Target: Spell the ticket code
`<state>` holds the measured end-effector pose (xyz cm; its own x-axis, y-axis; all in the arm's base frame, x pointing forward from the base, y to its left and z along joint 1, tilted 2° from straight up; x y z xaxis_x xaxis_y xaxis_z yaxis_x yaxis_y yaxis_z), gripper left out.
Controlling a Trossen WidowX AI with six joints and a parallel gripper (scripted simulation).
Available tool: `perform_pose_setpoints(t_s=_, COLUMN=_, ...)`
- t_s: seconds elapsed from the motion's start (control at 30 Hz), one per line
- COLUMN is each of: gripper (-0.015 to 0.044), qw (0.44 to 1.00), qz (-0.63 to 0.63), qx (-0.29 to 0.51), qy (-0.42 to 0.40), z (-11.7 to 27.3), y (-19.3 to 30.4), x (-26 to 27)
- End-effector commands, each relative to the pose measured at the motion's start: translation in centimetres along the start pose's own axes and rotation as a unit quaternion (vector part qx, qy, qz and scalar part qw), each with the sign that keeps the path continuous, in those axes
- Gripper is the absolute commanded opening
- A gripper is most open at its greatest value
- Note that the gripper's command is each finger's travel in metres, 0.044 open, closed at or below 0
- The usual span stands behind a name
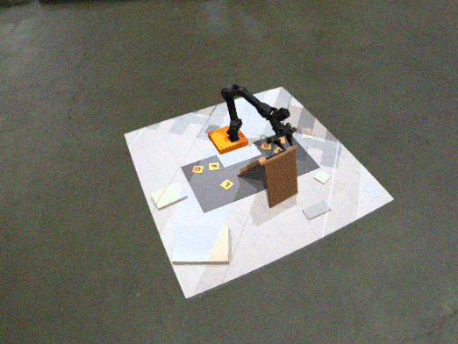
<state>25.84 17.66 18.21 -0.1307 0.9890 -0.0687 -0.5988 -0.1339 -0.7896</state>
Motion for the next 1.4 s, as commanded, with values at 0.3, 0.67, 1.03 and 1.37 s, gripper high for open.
perform_pose_setpoints(t_s=0.3, gripper=0.0, qw=1.0, qz=0.002, qx=0.0, qy=-0.001, z=0.0, y=0.1, x=-0.7)
perform_pose_setpoints(t_s=0.67, gripper=0.0, qw=1.0, qz=0.002, qx=0.0, qy=-0.001, z=0.0, y=0.1, x=-1.2)
perform_pose_setpoints(t_s=1.03, gripper=0.0, qw=1.0, qz=0.002, qx=0.0, qy=-0.001, z=0.0, y=0.1, x=-1.8)
perform_pose_setpoints(t_s=1.37, gripper=0.0, qw=1.0, qz=0.002, qx=-0.001, qy=-0.001, z=0.0, y=0.2, x=-2.3)
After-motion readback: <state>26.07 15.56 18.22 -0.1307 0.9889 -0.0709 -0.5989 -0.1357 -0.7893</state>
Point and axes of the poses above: the point midway between the two fingers, 35 mm back from their tips, its own z axis back along the fingers, its own x axis across the jaws, y = z × x, the point moved 8 cm from there along z, back along the fingers, and after that the axes turned 4 degrees about z, right-handed, at the moved point
